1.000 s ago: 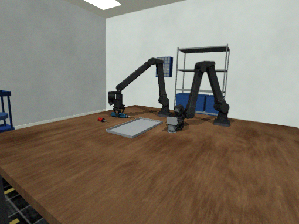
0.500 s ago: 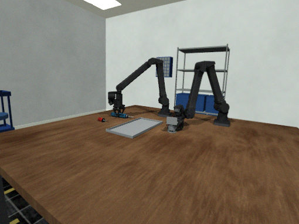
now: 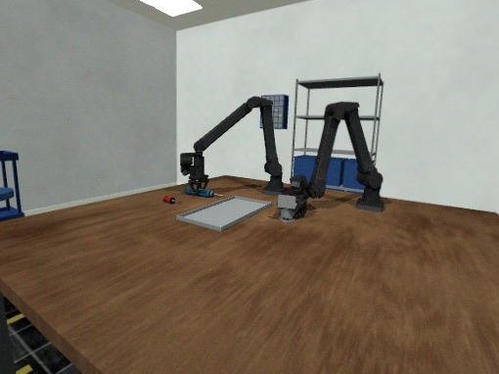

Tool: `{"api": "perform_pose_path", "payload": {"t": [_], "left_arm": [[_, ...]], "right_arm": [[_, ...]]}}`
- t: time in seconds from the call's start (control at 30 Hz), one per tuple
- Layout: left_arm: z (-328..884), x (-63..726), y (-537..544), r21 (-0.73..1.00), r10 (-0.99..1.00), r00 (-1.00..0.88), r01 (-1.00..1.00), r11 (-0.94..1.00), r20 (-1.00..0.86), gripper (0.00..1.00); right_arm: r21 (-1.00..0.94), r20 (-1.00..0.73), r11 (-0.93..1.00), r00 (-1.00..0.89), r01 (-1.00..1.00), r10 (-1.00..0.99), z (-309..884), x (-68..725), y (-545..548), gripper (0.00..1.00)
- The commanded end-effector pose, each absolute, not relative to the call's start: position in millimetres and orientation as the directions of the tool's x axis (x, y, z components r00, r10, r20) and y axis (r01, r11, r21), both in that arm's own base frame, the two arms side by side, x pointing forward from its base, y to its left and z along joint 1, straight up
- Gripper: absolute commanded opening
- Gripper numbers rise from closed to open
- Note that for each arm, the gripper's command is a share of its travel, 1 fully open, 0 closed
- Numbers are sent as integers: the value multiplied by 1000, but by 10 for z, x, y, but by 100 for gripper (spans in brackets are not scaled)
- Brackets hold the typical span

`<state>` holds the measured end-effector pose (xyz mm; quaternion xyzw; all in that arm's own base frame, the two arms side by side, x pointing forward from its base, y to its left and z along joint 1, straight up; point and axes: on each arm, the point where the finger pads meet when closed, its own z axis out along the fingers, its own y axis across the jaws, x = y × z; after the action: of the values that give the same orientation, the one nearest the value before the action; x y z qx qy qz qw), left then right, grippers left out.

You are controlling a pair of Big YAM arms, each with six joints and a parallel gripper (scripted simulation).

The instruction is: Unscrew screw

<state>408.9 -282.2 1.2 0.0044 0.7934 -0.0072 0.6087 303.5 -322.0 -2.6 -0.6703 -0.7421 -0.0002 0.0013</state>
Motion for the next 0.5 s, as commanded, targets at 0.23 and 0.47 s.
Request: {"api": "perform_pose_path", "payload": {"t": [0.23, 0.47], "left_arm": [[84, 4127, -2878, -20, -14, -241, 19, 1000, -970, 59], [84, 4127, -2878, -20, -14, -241, 19, 1000, -970, 59]], "right_arm": [[35, -47, 98, -96, 995, 994, 160, 3185, -3469, 65], [33, -43, 98, -96, 995, 994, 152, 3182, -3465, 65]]}}
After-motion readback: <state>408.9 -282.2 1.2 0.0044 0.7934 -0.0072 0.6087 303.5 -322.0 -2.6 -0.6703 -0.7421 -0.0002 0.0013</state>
